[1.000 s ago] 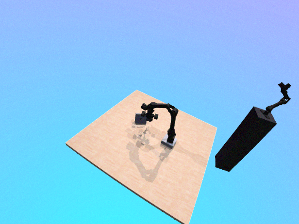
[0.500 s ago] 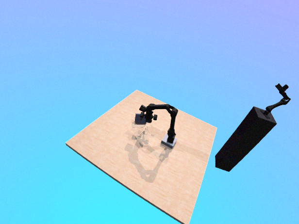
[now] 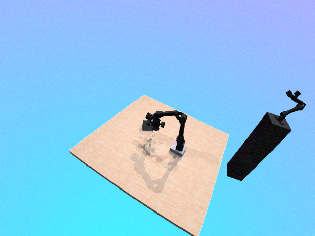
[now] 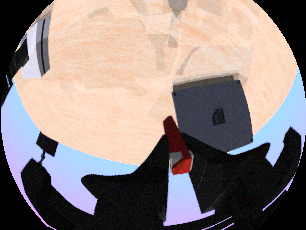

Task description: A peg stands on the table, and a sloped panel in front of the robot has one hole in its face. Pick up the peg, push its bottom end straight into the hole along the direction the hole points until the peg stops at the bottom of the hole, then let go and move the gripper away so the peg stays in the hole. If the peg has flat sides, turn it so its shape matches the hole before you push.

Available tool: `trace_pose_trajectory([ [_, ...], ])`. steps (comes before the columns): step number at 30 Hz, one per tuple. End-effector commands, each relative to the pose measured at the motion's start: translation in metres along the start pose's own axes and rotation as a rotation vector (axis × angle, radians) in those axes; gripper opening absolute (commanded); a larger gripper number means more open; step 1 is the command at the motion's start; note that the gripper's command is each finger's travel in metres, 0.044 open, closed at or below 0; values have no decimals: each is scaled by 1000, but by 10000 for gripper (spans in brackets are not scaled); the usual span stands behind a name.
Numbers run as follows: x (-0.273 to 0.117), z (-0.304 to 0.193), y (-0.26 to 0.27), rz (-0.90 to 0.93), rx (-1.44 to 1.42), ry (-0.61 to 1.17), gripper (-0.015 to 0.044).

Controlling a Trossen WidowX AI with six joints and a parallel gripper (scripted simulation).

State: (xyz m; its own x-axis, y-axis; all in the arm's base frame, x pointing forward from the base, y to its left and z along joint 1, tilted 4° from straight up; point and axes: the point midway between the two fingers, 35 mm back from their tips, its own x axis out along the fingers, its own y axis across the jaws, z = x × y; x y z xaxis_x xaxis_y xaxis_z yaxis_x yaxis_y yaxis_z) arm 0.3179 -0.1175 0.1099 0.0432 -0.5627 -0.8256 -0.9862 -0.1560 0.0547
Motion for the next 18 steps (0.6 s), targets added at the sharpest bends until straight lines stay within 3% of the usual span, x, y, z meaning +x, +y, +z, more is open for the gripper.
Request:
trace_pose_trajectory([
  [1, -1, 2, -2, -5, -1, 23, 0],
  [18, -10, 15, -11, -37, -37, 118, 0],
])
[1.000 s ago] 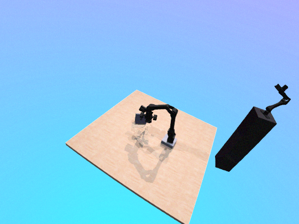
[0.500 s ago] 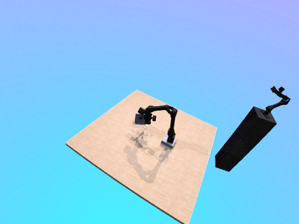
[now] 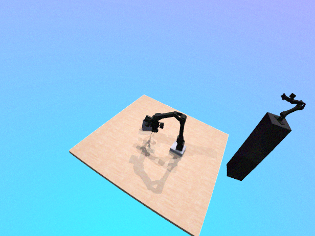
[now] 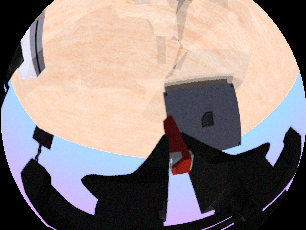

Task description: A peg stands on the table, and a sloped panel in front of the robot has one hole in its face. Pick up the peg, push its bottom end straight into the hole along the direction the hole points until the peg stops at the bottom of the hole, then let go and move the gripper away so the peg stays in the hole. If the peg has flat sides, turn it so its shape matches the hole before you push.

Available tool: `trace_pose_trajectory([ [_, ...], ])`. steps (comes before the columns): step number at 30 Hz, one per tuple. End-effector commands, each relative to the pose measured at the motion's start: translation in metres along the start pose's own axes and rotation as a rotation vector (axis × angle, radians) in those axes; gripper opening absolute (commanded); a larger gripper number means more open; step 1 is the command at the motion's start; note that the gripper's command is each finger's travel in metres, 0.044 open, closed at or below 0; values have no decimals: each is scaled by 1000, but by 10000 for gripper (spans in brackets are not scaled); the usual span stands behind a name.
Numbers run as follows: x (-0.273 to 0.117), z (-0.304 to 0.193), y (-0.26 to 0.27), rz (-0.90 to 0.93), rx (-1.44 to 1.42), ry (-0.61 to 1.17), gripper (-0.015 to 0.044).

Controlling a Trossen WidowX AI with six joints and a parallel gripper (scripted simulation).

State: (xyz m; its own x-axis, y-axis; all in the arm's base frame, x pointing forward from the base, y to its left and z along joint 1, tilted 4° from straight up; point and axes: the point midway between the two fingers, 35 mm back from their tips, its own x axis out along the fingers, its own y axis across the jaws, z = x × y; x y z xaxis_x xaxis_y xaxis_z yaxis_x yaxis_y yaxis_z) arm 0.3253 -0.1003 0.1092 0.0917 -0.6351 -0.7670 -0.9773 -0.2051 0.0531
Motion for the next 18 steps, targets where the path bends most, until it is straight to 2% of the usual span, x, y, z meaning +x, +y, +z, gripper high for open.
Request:
trace_pose_trajectory([
  [1, -2, 2, -2, -7, 0, 23, 0],
  [18, -13, 14, -11, -47, -30, 118, 0],
])
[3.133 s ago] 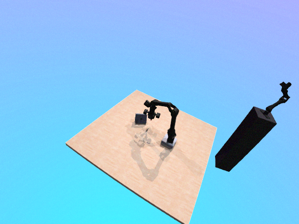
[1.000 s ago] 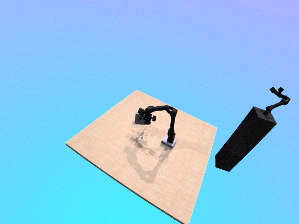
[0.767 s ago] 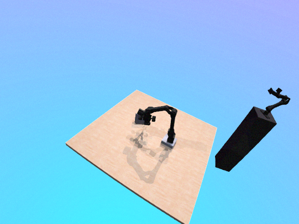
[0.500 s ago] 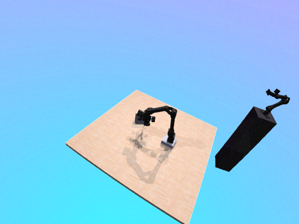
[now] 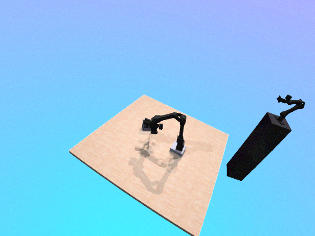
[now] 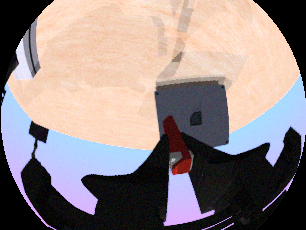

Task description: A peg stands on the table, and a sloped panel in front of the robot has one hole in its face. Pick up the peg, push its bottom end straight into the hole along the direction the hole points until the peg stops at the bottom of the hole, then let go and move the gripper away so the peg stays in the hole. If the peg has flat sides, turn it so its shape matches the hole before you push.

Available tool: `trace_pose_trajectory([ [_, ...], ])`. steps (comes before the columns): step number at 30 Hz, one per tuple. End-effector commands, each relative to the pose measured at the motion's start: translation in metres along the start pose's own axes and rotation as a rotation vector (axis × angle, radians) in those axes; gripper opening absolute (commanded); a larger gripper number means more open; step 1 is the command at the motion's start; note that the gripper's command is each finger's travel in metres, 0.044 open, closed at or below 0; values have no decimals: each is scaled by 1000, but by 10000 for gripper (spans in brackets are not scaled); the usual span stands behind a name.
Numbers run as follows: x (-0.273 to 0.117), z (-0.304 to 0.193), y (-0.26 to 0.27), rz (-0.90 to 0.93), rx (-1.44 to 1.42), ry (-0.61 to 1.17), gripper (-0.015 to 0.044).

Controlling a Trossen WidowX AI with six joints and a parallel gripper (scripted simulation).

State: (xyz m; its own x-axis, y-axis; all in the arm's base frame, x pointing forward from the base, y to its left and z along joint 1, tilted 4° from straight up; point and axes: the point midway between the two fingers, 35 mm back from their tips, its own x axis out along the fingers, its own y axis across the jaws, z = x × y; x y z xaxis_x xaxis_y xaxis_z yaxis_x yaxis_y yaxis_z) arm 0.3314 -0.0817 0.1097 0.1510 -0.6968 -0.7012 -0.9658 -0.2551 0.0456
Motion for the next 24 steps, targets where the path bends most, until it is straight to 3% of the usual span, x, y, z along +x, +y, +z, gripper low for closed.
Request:
trace_pose_trajectory([
  [1, -3, 2, -2, -9, 1, 23, 0],
  [24, -22, 16, -13, -75, -29, 150, 0],
])
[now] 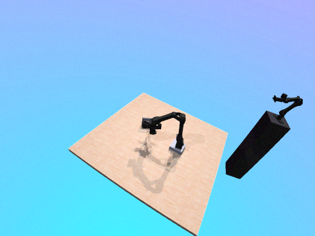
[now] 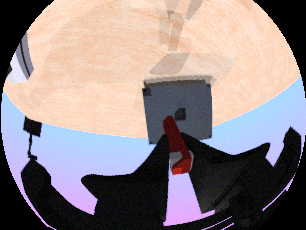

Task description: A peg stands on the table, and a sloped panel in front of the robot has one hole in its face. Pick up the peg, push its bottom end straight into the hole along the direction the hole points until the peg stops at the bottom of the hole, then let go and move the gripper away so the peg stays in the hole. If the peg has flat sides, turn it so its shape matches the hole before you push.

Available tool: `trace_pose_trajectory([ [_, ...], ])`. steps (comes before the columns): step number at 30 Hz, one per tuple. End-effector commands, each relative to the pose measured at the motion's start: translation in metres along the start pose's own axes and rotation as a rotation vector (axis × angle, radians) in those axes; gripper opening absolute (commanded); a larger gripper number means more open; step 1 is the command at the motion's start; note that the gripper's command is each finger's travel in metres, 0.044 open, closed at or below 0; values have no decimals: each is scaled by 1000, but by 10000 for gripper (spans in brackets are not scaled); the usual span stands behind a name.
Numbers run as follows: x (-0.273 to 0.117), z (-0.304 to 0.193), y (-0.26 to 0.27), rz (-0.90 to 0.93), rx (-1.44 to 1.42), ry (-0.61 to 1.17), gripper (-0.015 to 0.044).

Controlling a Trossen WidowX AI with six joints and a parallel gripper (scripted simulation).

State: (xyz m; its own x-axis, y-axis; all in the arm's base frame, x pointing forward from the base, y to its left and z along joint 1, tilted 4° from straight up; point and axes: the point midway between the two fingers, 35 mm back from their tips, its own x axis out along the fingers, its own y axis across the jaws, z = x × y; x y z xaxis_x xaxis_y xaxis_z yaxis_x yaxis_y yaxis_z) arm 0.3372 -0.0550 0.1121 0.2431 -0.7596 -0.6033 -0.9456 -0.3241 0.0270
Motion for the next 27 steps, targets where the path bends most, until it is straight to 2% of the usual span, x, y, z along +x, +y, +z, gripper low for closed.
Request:
trace_pose_trajectory([
  [1, -3, 2, -2, -11, 3, 23, 0],
  [14, -16, 8, -8, -54, -8, 94, 0],
  [27, -6, 8, -12, -68, -10, 108, 0],
])
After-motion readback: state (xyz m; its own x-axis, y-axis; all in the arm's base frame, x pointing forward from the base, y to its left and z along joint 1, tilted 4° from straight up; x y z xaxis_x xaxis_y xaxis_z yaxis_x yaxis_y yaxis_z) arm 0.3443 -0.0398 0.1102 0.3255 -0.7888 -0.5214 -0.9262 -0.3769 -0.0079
